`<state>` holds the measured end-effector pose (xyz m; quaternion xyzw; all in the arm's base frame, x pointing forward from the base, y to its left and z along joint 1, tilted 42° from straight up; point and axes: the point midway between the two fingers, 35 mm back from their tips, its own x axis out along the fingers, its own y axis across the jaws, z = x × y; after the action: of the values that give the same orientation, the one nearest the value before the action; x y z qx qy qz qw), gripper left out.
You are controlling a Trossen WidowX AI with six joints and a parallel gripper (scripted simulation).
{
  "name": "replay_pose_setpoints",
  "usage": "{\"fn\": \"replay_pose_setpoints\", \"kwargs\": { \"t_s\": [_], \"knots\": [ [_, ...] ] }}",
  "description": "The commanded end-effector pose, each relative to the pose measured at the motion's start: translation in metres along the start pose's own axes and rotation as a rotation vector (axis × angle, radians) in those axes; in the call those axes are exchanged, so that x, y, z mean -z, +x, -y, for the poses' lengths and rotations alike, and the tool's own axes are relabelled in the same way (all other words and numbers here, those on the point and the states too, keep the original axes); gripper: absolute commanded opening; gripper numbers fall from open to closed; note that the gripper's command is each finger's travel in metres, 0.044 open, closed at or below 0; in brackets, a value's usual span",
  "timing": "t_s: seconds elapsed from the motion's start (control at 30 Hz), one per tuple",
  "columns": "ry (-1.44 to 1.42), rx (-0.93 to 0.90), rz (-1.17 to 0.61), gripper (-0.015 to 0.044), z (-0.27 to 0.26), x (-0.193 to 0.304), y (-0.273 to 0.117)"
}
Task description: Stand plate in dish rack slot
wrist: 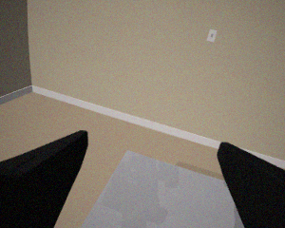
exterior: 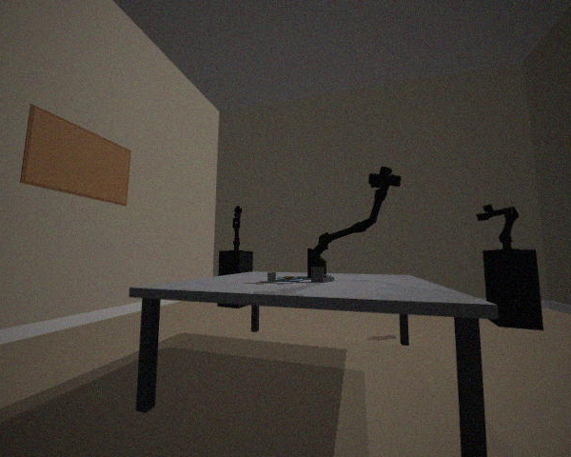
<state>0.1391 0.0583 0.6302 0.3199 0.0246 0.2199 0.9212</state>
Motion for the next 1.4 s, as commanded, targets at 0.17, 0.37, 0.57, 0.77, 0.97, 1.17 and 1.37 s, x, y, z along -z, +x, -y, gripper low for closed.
{"fn": "replay_pose_setpoints", "kwargs": {
  "t_s": [0.17, 0.37, 0.57, 0.77, 0.97, 1.17, 1.37],
  "knots": [
    [0.026, -0.003, 0.047, 0.0400, 0.016, -0.015, 0.004],
    [0.051, 0.039, 0.050, 0.0400, 0.070, -0.035, 0.016],
    [0.053, 0.091, 0.043, 0.0400, 0.122, -0.044, 0.028],
    [0.038, 0.111, 0.026, 0.0400, 0.147, -0.044, 0.039],
    [0.034, 0.146, -0.008, 0.0400, 0.186, -0.041, 0.054],
    [0.098, 0.246, -0.068, 0.0400, 0.263, -0.027, 0.072],
    [0.139, 0.327, -0.152, 0.0400, 0.327, -0.002, 0.086]
  ]
}}
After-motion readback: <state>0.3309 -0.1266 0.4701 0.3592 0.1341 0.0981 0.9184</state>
